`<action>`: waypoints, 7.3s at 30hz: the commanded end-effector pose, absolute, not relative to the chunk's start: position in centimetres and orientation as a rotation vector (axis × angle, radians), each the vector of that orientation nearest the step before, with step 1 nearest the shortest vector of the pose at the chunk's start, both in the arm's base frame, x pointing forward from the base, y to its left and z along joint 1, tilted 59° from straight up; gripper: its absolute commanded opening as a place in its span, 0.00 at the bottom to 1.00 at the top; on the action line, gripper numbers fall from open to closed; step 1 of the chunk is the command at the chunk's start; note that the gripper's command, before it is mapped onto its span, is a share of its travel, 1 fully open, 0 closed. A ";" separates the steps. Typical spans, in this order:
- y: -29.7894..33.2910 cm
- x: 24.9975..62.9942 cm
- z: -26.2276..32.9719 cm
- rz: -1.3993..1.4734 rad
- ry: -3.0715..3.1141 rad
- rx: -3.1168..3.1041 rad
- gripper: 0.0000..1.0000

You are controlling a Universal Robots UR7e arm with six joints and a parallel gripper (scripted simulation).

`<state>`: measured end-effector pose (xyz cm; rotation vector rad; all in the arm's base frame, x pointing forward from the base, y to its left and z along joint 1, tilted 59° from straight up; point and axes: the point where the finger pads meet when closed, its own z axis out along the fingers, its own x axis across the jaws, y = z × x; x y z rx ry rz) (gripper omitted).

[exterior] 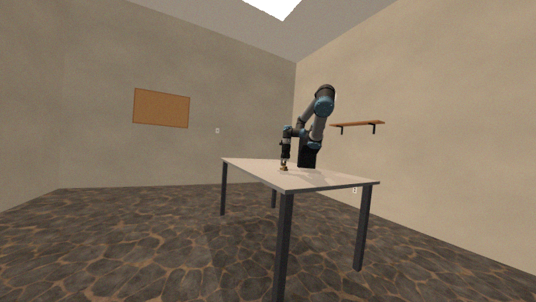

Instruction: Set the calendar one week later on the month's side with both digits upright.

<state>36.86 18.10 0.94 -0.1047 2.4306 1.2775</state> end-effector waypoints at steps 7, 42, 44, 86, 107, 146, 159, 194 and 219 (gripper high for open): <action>18.9 37.1 0.5 1.279 2.430 -0.102 0.57; 19.2 37.2 0.3 1.277 2.430 -0.102 0.57; 19.2 37.2 0.3 1.277 2.430 -0.102 0.57; 19.1 37.2 0.3 1.275 2.430 -0.100 0.57; 19.1 37.3 0.3 1.274 2.429 -0.103 0.57; 19.1 37.4 0.3 1.273 2.429 -0.105 0.57; 19.1 37.4 0.3 1.274 2.429 -0.105 0.57; 19.9 37.7 -0.2 1.275 2.429 -0.105 0.57; 19.9 37.7 -0.2 1.273 2.429 -0.105 0.57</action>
